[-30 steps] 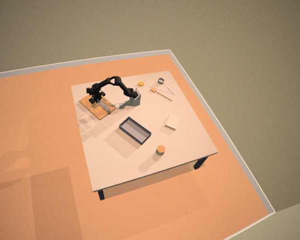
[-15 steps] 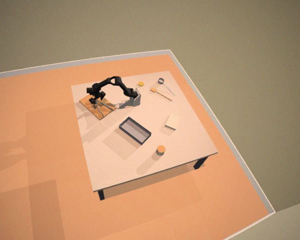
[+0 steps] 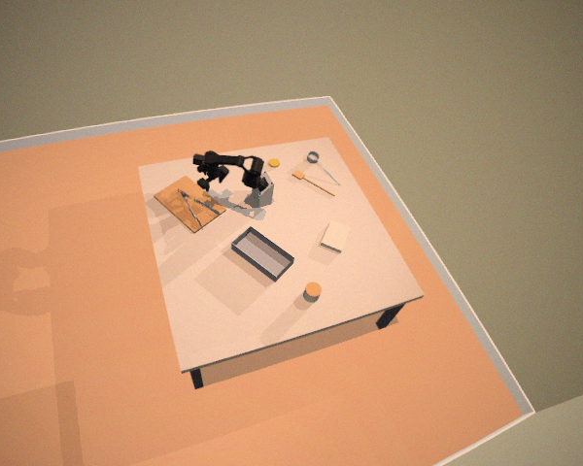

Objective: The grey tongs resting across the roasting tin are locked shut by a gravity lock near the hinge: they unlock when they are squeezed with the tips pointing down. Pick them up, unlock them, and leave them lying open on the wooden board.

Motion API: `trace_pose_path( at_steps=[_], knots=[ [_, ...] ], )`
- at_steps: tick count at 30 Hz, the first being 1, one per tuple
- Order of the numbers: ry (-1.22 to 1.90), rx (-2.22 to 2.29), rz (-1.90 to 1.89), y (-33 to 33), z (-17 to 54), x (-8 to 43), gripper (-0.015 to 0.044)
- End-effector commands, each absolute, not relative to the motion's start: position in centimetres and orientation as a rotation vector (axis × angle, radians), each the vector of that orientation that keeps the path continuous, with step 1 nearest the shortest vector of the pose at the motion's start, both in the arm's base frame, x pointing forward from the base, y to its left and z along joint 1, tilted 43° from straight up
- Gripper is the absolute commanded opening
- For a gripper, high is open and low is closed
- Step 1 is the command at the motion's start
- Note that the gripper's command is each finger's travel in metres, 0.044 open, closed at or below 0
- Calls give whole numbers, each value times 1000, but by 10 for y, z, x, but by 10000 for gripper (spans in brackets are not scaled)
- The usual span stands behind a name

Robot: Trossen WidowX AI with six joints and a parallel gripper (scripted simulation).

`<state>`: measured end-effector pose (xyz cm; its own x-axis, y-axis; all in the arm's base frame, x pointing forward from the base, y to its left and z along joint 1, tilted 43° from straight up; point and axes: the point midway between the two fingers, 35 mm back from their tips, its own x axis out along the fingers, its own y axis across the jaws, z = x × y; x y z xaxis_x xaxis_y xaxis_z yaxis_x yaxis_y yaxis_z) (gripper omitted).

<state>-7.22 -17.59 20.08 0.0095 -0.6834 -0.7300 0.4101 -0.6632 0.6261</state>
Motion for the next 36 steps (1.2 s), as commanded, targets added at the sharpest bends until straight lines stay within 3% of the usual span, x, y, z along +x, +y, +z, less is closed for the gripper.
trace_pose_path(
  at_steps=[1, 12, 36],
  knots=[
    [-298, 1501, -1755, -164, 192, -65, 440],
    [-301, 1500, -1760, -137, 232, -68, 440],
    [-302, 1500, -1760, -136, 233, -68, 440]
  ],
)
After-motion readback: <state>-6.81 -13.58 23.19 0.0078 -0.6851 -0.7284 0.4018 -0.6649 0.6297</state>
